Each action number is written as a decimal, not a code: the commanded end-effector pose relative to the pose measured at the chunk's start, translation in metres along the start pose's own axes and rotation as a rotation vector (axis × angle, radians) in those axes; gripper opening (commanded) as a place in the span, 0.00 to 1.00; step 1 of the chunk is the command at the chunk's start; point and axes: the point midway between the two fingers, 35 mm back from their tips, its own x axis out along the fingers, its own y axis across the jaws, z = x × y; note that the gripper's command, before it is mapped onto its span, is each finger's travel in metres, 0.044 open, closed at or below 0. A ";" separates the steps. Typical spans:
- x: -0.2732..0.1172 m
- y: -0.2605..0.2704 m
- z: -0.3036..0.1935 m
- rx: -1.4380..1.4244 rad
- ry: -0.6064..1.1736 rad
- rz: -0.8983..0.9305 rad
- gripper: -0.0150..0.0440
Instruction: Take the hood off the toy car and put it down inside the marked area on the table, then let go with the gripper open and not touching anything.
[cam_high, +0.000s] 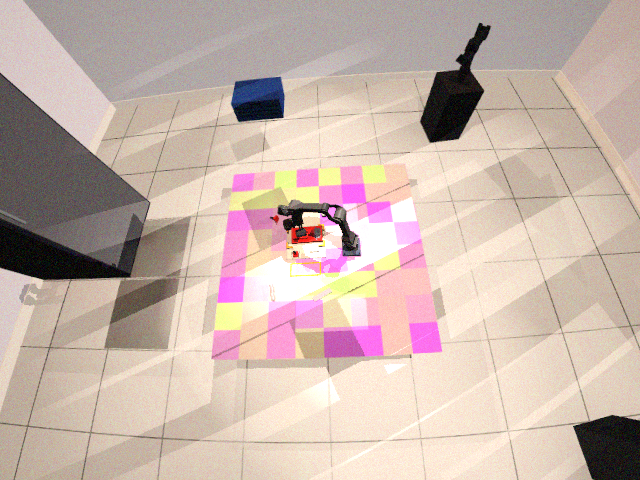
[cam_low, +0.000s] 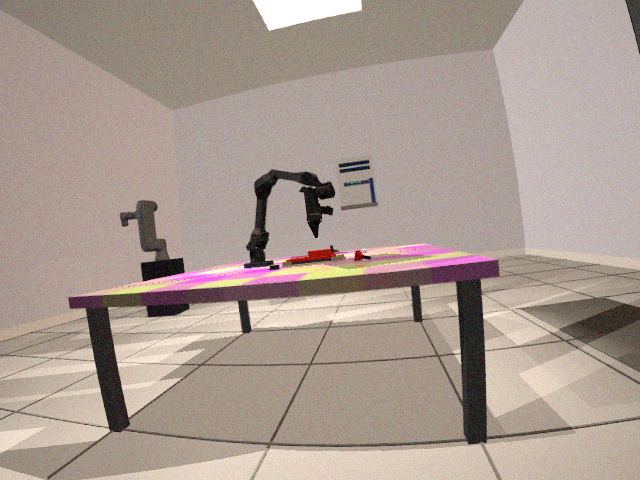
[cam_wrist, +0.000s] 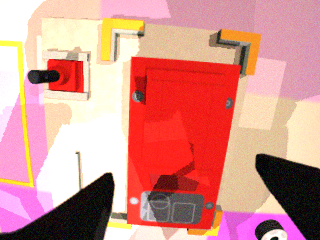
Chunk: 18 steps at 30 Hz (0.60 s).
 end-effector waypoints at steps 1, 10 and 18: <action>0.001 -0.002 0.008 0.172 0.006 -0.053 1.00; 0.001 -0.002 0.009 0.179 0.006 -0.055 1.00; 0.005 -0.002 0.009 0.179 0.006 -0.055 1.00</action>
